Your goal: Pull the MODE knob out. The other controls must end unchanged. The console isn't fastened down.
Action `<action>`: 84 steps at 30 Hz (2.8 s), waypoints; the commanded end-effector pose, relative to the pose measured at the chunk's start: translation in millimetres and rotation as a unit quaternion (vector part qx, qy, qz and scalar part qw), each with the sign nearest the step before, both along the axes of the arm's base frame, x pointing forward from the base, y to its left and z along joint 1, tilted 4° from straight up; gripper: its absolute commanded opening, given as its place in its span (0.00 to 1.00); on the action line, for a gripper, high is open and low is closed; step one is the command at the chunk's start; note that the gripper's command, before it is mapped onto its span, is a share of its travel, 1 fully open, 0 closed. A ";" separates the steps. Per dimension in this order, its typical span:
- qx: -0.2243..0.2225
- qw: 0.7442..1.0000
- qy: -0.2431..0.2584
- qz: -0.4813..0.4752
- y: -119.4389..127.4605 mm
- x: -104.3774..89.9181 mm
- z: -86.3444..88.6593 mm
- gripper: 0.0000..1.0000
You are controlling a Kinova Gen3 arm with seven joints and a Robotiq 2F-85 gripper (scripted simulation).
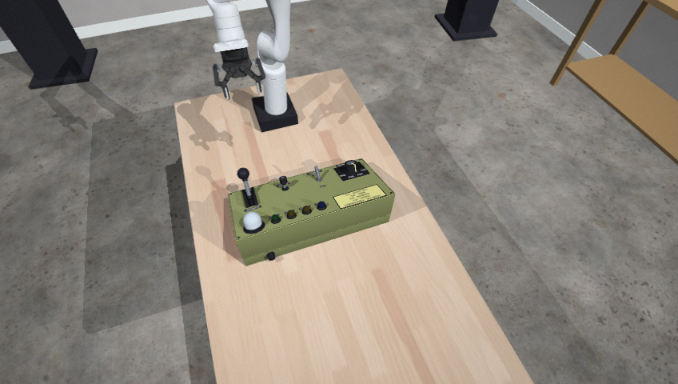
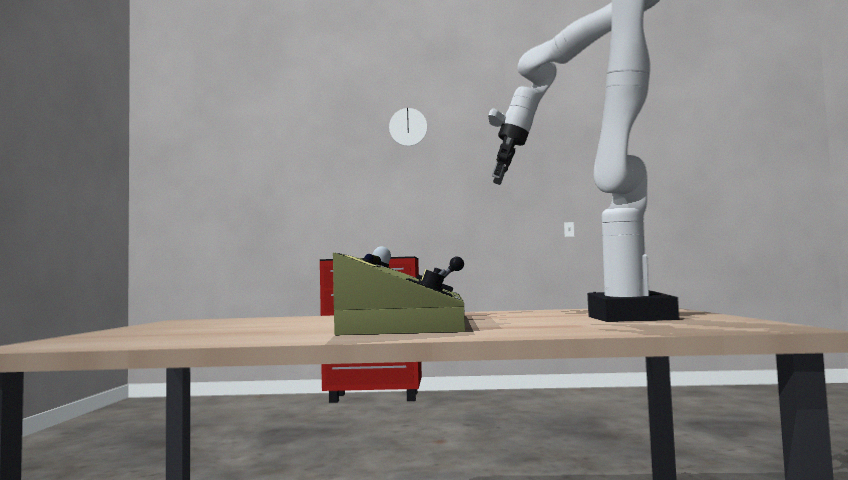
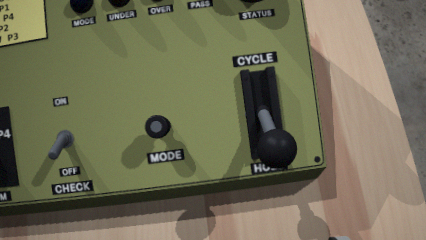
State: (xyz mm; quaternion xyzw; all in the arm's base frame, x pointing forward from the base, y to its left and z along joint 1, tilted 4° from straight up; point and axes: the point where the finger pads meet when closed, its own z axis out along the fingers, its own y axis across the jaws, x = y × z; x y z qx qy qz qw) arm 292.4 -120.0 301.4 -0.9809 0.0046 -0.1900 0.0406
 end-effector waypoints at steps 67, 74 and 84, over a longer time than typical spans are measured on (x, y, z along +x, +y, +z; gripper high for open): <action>0.000 1.000 0.000 0.000 -0.2 0.2 0.3 1.00; -0.001 1.000 -0.001 0.001 -0.2 0.3 0.2 1.00; -0.006 1.000 -0.001 0.013 -0.1 1.3 -0.8 1.00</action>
